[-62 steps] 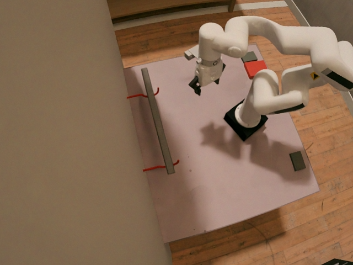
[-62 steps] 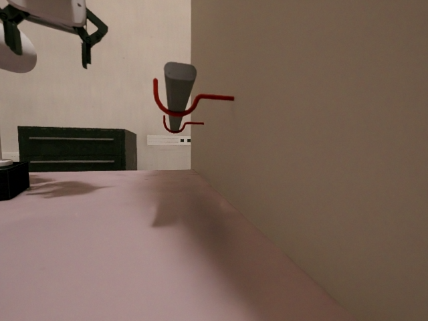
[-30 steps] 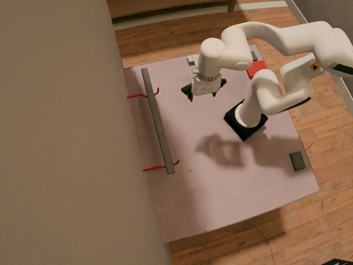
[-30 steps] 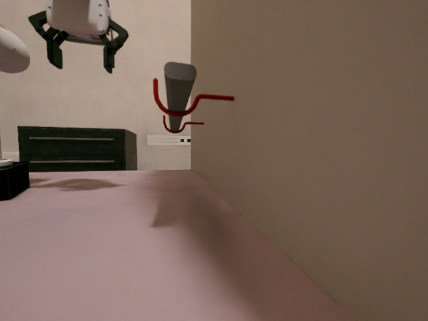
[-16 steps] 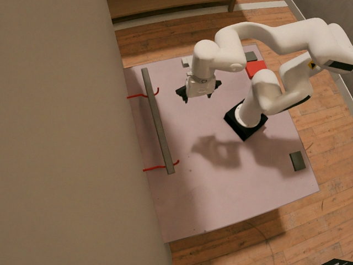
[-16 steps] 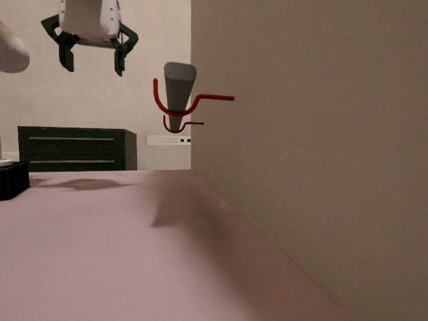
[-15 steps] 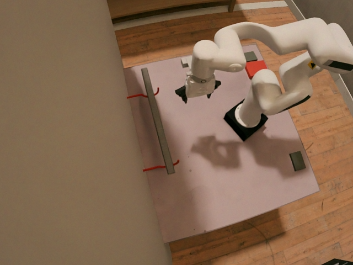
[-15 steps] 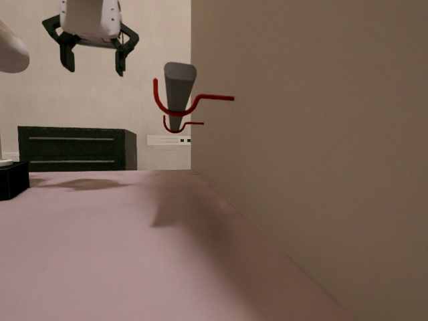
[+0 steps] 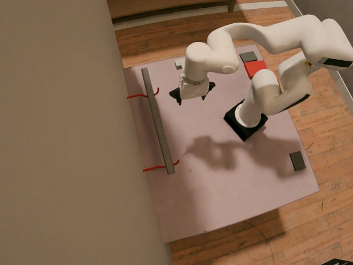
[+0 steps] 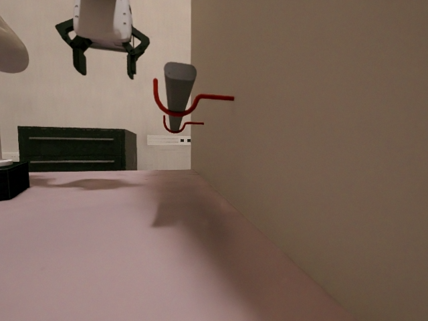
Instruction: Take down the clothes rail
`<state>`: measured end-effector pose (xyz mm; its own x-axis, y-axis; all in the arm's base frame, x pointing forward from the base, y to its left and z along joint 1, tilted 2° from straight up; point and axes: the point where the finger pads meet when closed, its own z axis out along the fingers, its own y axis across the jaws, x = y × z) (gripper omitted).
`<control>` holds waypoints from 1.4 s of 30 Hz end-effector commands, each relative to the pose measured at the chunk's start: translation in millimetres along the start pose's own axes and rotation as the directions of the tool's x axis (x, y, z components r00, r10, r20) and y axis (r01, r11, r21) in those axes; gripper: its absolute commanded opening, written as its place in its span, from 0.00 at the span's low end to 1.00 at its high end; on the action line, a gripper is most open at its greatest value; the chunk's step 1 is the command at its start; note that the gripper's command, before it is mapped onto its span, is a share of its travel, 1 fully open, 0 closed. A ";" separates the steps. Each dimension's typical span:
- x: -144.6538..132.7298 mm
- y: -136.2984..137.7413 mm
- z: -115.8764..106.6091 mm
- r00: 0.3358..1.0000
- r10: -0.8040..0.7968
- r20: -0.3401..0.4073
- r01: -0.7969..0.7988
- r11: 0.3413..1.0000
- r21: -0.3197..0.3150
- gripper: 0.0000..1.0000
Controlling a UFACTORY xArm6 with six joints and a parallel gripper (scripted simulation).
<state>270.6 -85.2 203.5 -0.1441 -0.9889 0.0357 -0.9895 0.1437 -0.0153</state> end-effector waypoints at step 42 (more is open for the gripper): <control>0.2 -65.3 11.4 1.000 0.000 0.000 0.000 1.000 0.004 1.00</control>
<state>330.4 -94.4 192.2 -0.1441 -0.9889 0.0357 -0.9895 0.1437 -0.0150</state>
